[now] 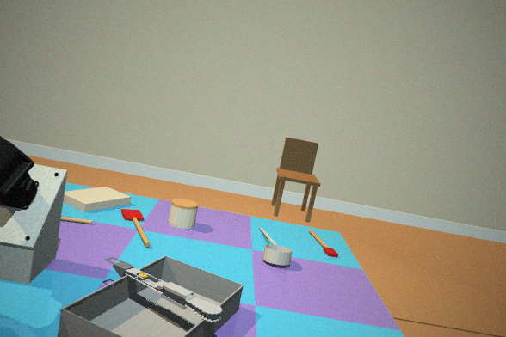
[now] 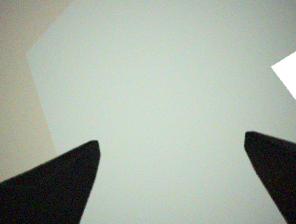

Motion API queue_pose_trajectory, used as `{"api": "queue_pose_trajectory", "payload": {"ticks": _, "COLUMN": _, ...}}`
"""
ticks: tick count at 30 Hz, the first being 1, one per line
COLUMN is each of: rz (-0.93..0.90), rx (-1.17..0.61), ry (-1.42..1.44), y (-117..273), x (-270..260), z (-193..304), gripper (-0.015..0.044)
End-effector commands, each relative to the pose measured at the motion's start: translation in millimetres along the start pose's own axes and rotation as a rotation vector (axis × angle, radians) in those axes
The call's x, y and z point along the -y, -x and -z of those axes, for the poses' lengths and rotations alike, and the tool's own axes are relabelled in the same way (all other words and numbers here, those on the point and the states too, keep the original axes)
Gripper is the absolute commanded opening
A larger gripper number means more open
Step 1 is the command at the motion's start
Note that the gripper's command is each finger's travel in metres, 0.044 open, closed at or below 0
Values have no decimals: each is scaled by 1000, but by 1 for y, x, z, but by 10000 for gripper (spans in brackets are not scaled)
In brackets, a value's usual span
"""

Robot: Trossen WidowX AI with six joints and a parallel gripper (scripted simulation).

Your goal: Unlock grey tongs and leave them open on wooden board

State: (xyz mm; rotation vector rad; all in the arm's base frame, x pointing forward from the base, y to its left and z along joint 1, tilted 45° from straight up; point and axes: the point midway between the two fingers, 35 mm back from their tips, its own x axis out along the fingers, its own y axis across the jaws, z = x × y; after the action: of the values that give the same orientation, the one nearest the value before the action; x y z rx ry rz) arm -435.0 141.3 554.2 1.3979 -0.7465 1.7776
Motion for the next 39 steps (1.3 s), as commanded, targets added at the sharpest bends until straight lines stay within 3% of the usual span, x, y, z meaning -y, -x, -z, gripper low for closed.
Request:
{"api": "queue_pose_trajectory", "payload": {"ticks": 1, "rz": 0, "rx": -1, "ry": 5, "y": 0, "x": 1, "z": 1, "gripper": 374}}
{"api": "queue_pose_trajectory", "payload": {"ticks": 6, "rz": -23, "rx": -45, "ry": 106, "y": -4, "x": 17, "z": 23, "gripper": 260}}
{"api": "queue_pose_trajectory", "payload": {"ticks": 12, "rz": -37, "rx": -142, "ry": 342, "y": -12, "x": 82, "z": 72, "gripper": 260}}
{"api": "queue_pose_trajectory", "payload": {"ticks": 26, "rz": -42, "rx": -255, "ry": 633, "y": -20, "x": 186, "z": 111, "gripper": 260}}
{"api": "queue_pose_trajectory", "payload": {"ticks": 39, "rz": -98, "rx": -567, "ry": 1176, "y": 8, "x": 358, "z": 153, "gripper": 260}}
